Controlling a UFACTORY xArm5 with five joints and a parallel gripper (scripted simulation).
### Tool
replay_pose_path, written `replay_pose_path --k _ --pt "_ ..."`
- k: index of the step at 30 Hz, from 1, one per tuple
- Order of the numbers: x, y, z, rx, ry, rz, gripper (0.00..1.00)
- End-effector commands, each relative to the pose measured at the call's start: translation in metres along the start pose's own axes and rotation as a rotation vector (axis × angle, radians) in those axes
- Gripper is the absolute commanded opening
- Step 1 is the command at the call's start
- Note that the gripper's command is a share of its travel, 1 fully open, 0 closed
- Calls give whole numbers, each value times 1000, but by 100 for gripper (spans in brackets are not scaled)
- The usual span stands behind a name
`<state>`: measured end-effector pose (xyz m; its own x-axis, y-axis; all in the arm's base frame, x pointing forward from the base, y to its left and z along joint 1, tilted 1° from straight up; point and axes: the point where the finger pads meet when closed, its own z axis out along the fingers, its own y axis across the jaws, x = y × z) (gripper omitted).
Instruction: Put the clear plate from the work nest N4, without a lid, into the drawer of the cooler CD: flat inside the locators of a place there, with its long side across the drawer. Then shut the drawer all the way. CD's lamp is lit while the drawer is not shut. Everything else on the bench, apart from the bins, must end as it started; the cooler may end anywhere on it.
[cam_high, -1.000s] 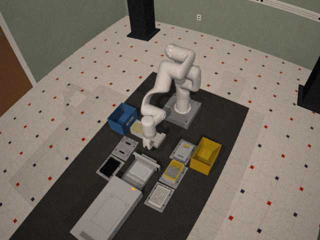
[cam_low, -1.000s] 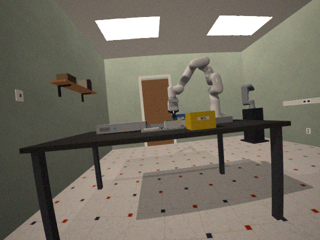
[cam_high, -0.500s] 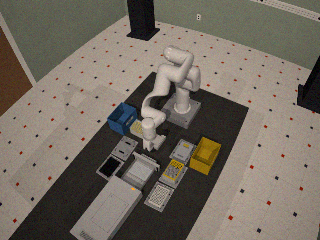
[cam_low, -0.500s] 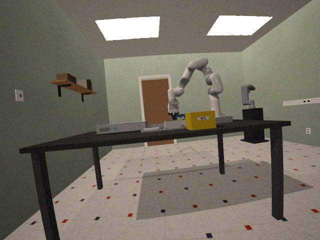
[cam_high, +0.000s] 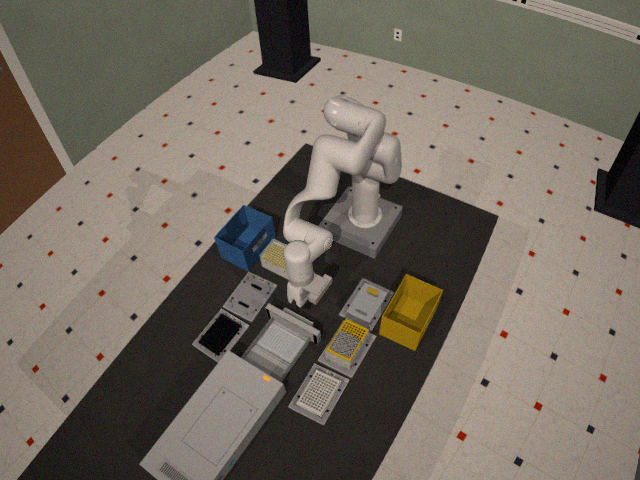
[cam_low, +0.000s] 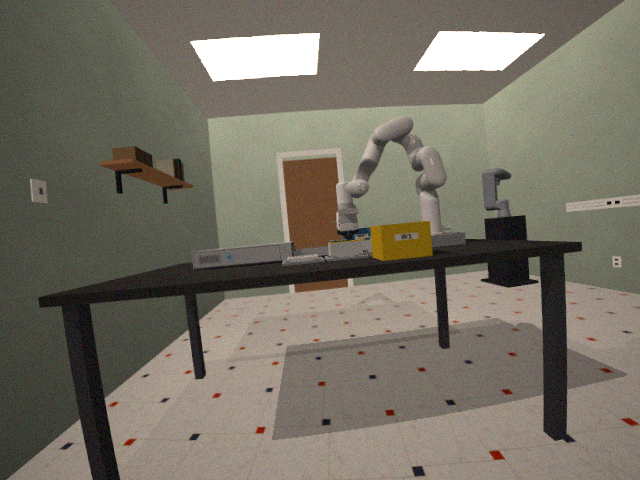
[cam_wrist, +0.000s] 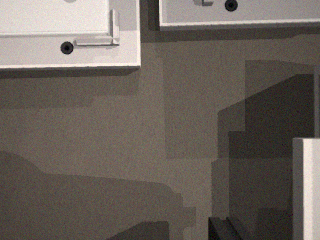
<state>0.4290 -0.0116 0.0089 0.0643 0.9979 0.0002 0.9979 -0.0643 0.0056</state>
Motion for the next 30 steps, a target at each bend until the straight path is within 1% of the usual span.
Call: replay_pose_path --k 1,5,30 --pt "0 2 4 -6 -11 0 0" --pt "0 2 11 -6 -11 0 0" --pt "0 2 11 -6 -11 0 0"
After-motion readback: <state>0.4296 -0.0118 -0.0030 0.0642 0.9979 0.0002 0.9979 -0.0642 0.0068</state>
